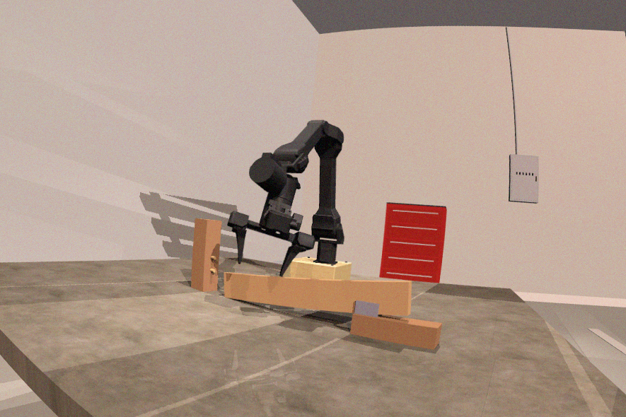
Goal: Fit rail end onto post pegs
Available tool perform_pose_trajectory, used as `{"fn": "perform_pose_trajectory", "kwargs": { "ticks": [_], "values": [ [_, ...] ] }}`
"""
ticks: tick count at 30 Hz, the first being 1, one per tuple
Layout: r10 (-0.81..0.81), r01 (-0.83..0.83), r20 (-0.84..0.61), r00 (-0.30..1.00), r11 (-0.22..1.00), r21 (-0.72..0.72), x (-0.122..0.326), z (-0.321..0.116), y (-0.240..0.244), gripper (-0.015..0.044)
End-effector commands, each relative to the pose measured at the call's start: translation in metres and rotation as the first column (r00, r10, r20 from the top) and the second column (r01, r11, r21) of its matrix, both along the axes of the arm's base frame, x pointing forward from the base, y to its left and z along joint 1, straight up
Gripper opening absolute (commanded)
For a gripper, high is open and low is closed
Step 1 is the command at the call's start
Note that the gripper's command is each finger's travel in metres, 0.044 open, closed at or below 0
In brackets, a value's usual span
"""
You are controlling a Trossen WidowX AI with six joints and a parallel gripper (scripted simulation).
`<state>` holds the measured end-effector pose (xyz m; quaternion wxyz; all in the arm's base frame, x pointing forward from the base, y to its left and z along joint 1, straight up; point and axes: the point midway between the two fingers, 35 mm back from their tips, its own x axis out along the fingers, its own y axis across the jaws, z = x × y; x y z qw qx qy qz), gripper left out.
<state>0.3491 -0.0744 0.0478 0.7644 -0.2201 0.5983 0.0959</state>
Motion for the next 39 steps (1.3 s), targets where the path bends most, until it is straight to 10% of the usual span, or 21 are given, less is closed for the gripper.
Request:
{"fn": "perform_pose_trajectory", "kwargs": {
  "ticks": [1, 39],
  "values": [
    [0.675, -0.678, -0.243, 0.696, 0.730, 0.086, -0.011, 0.008, 0.001, 0.0440],
    [0.677, -0.679, -0.243, 0.695, 0.729, 0.087, -0.008, -0.022, 0.000, 0.0440]
  ]
}}
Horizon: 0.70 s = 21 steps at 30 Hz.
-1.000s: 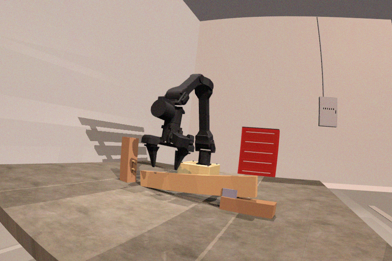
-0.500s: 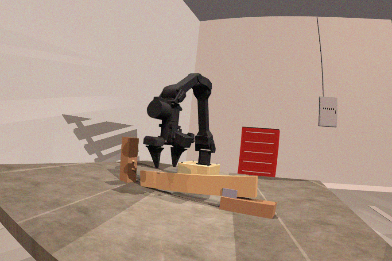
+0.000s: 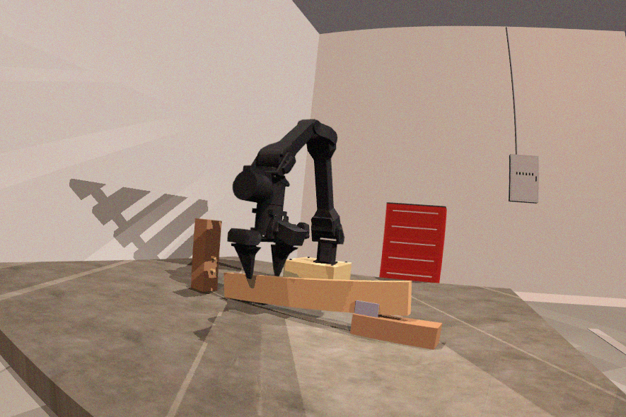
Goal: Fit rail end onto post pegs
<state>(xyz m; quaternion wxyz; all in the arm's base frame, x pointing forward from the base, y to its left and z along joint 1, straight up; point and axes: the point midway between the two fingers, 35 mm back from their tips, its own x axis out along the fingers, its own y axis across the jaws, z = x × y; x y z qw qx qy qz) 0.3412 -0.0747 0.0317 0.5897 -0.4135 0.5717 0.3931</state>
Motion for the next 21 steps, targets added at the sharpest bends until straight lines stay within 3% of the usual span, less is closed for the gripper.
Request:
{"fn": "perform_pose_trajectory", "kwargs": {
  "ticks": [1, 21],
  "values": [
    [0.005, -0.005, 0.001, 1.000, 1.000, 0.003, 0.000, -0.008, 0.000, 0.0440],
    [0.005, -0.005, 0.001, 1.000, 1.000, 0.003, 0.000, -0.041, 0.001, 0.0440]
  ]
}}
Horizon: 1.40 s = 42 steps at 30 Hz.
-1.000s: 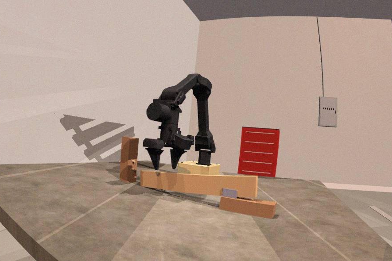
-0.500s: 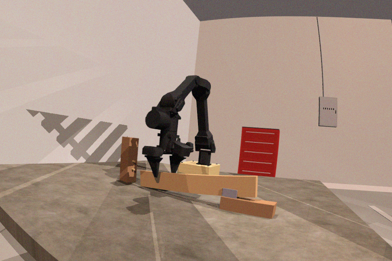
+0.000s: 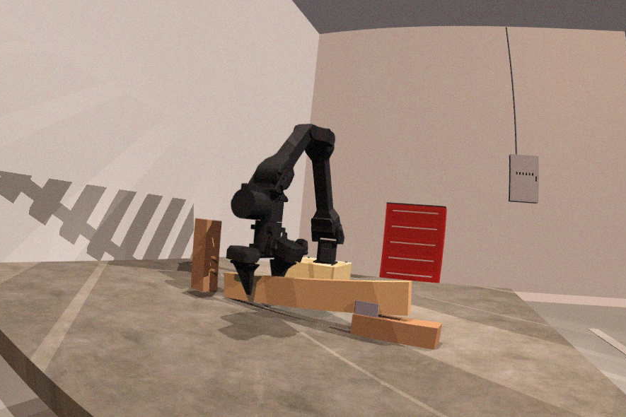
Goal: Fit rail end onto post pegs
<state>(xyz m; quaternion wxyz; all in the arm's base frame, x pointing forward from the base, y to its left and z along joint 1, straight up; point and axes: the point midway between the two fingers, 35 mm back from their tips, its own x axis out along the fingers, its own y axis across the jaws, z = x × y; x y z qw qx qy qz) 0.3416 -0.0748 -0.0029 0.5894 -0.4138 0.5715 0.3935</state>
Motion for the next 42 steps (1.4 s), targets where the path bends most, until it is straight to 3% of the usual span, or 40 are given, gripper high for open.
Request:
{"fn": "perform_pose_trajectory", "kwargs": {
  "ticks": [1, 5, 20, 27, 42],
  "values": [
    [0.004, -0.004, 0.001, 1.000, 1.000, 0.003, -0.0005, -0.0076, 0.0007, 0.0440],
    [0.004, -0.004, 0.001, 1.000, 1.000, 0.003, -0.0008, -0.0116, 0.0008, 0.0440],
    [0.004, -0.004, 0.001, 1.000, 1.000, 0.003, -0.0008, -0.0116, 0.0008, 0.0046],
    [0.004, -0.004, 0.001, 1.000, 1.000, 0.003, -0.0008, -0.0116, 0.0008, 0.0000],
    [0.004, -0.004, 0.001, 1.000, 1.000, 0.003, -0.0011, -0.0095, 0.0001, 0.0000]
  ]
}}
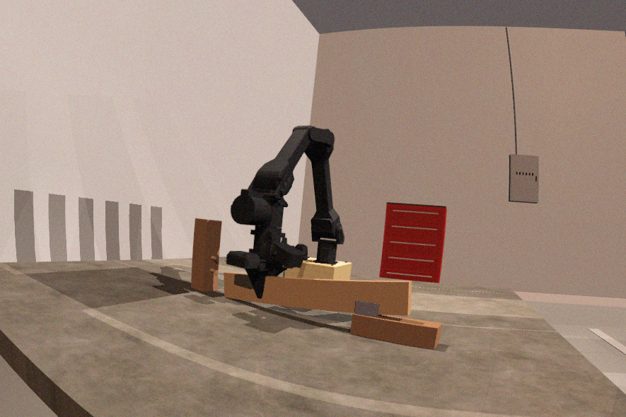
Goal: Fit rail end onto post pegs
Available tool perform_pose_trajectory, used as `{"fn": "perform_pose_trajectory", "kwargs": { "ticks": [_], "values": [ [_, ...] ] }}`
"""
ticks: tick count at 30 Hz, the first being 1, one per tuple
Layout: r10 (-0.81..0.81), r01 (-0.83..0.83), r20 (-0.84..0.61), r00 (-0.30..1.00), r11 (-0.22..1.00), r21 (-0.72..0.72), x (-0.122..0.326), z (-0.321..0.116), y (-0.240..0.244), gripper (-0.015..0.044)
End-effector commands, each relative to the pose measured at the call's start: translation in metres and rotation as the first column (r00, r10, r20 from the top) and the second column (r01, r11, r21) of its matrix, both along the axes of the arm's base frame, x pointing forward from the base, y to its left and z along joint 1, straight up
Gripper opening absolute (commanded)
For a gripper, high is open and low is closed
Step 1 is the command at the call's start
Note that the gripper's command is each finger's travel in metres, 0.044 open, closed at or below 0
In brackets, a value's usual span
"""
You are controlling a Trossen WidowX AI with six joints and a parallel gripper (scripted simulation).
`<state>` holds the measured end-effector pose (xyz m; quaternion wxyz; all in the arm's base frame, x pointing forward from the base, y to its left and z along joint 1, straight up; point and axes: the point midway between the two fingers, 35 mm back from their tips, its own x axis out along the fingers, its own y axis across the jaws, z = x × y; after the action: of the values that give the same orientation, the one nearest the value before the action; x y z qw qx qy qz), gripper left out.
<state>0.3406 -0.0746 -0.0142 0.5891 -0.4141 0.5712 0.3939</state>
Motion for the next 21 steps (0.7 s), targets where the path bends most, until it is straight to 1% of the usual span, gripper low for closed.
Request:
{"fn": "perform_pose_trajectory", "kwargs": {
  "ticks": [1, 21],
  "values": [
    [0.003, -0.003, 0.001, 1.000, 1.000, 0.003, 0.000, 0.002, 0.000, 0.0000],
    [0.003, -0.003, 0.001, 1.000, 1.000, 0.003, 0.002, 0.013, -0.001, 0.0000]
  ]
}}
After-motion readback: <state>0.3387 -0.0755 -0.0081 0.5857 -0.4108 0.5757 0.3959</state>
